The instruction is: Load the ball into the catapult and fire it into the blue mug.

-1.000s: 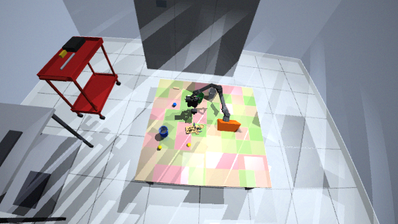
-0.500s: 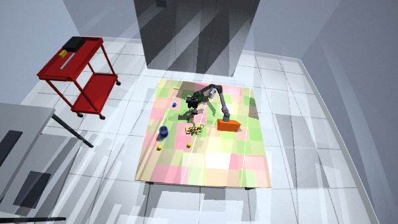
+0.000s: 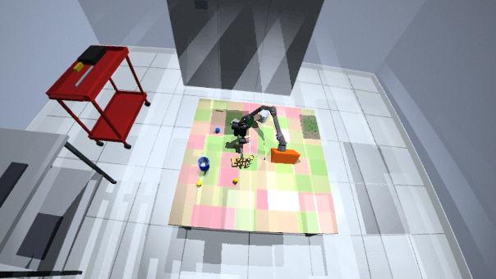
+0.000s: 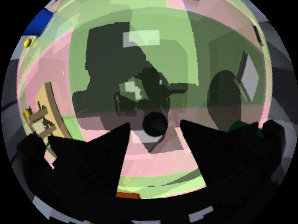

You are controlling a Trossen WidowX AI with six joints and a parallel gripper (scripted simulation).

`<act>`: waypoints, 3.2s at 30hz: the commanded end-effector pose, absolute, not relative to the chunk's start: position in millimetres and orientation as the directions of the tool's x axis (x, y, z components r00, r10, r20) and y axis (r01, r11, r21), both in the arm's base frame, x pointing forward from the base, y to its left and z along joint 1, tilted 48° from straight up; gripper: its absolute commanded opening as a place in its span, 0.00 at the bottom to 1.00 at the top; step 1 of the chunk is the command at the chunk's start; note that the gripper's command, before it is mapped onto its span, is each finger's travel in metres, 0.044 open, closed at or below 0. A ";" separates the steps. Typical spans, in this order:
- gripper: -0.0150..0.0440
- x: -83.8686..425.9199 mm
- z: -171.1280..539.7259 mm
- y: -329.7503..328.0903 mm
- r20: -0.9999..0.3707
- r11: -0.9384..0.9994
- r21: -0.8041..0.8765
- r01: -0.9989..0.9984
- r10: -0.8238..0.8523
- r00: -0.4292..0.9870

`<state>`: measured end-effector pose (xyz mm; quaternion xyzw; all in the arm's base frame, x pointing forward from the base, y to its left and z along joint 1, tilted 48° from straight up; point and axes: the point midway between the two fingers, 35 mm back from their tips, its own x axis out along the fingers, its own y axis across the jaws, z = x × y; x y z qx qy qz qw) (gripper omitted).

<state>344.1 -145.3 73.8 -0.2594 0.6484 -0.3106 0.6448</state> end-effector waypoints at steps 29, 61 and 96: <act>0.25 348.8 97.8 -115.2 -0.679 0.677 -0.734 0.055 -0.733 -0.038; 0.25 329.5 56.1 -0.7 -0.687 0.708 -0.703 -0.067 -0.701 -0.194; 0.25 270.2 -40.7 33.3 -0.586 0.674 -0.719 -0.170 -0.719 -0.373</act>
